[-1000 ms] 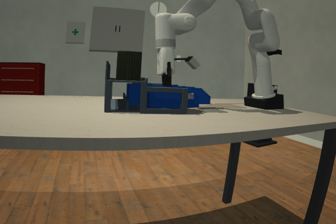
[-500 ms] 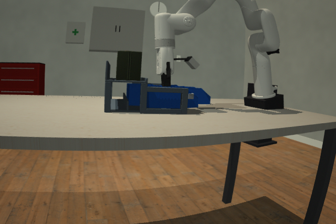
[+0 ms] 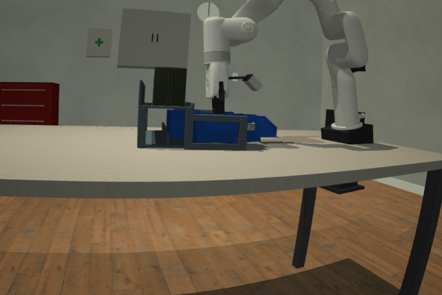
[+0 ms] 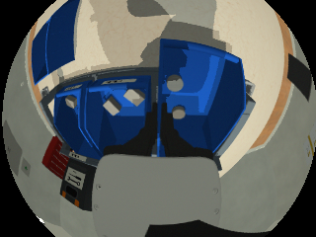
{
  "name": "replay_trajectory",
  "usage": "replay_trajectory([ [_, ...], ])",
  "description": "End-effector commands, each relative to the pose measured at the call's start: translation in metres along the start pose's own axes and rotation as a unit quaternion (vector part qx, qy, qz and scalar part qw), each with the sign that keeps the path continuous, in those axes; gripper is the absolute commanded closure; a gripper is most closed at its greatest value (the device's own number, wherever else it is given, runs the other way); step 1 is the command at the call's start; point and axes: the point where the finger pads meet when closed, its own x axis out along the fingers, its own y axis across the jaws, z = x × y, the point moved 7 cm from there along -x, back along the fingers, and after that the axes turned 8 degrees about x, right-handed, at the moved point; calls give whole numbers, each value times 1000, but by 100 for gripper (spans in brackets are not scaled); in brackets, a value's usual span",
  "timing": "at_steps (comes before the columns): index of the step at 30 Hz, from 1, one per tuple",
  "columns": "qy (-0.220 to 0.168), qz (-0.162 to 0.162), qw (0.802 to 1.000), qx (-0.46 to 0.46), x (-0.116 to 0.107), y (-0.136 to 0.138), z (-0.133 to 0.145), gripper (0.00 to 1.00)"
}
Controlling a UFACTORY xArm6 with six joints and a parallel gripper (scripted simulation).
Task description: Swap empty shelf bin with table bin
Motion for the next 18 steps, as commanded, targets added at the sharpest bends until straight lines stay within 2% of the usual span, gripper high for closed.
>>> replay_trajectory([
  [1, -5, 1, 1000, 0, -1, 0, 1, 100],
  [18, -17, 3, 1000, 0, 0, 0, -2, 100],
])
